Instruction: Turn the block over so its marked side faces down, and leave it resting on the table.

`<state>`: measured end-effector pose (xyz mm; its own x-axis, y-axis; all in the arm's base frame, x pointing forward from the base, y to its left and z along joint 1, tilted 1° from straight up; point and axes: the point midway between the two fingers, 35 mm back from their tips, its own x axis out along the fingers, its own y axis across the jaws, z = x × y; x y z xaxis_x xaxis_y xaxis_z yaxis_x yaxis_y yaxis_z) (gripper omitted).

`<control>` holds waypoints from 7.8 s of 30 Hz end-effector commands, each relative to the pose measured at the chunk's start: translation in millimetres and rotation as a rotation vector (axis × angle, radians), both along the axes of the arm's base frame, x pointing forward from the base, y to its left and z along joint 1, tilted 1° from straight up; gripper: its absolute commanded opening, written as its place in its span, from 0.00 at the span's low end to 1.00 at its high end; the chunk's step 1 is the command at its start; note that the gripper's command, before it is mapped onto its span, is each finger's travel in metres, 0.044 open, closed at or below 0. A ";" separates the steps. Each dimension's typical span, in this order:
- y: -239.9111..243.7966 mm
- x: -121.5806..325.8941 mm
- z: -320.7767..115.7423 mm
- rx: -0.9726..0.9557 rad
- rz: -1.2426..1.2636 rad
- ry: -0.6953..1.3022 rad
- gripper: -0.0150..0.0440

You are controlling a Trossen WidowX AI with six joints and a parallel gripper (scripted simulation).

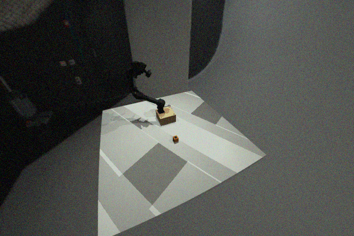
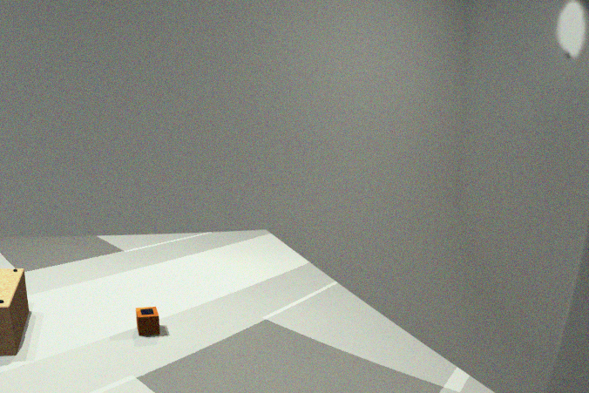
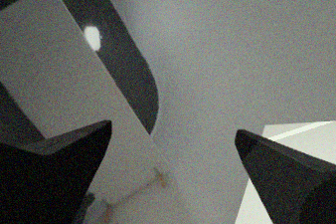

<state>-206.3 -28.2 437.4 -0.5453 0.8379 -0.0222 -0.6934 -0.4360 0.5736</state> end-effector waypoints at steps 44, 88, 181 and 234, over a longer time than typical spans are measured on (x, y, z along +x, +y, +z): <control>136.9 506.1 -170.6 -0.975 -1.289 0.241 1.00; -9.9 570.1 -429.2 -1.624 -1.342 0.420 1.00; -9.8 571.3 -443.8 -1.383 -1.621 0.162 0.25; -9.0 563.8 -472.9 -0.854 -2.014 -0.308 0.25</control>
<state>365.2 -37.0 -33.4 0.8610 -0.1246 -0.4931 0.1457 0.9893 0.0045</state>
